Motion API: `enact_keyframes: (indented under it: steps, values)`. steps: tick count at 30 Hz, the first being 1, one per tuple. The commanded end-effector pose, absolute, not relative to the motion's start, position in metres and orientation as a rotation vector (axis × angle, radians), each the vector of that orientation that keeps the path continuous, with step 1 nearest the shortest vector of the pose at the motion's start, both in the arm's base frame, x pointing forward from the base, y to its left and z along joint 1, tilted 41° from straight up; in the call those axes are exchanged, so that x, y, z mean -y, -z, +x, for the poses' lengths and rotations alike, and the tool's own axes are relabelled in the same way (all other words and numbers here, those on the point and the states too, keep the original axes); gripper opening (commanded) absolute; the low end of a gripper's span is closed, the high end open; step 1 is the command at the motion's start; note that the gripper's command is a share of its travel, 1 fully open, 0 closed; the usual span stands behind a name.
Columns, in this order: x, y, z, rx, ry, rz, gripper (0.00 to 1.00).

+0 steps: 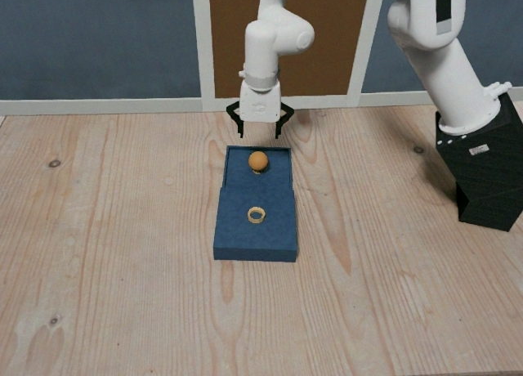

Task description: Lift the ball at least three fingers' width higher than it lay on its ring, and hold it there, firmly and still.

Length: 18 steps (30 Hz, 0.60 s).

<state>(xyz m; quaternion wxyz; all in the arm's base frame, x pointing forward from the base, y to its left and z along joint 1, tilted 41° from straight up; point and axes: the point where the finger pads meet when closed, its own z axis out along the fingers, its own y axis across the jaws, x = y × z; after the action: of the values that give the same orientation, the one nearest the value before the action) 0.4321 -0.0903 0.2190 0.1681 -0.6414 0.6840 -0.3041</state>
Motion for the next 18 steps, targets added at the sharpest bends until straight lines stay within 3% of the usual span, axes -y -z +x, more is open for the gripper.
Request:
enact_keyframes:
  steps: [1,18]
  values:
    - [0.091,-0.22,0.433,-1.943,0.868,-1.821,1.0]
    - [0.096,-0.205,0.446,-1.943,0.865,-1.822,1.0]
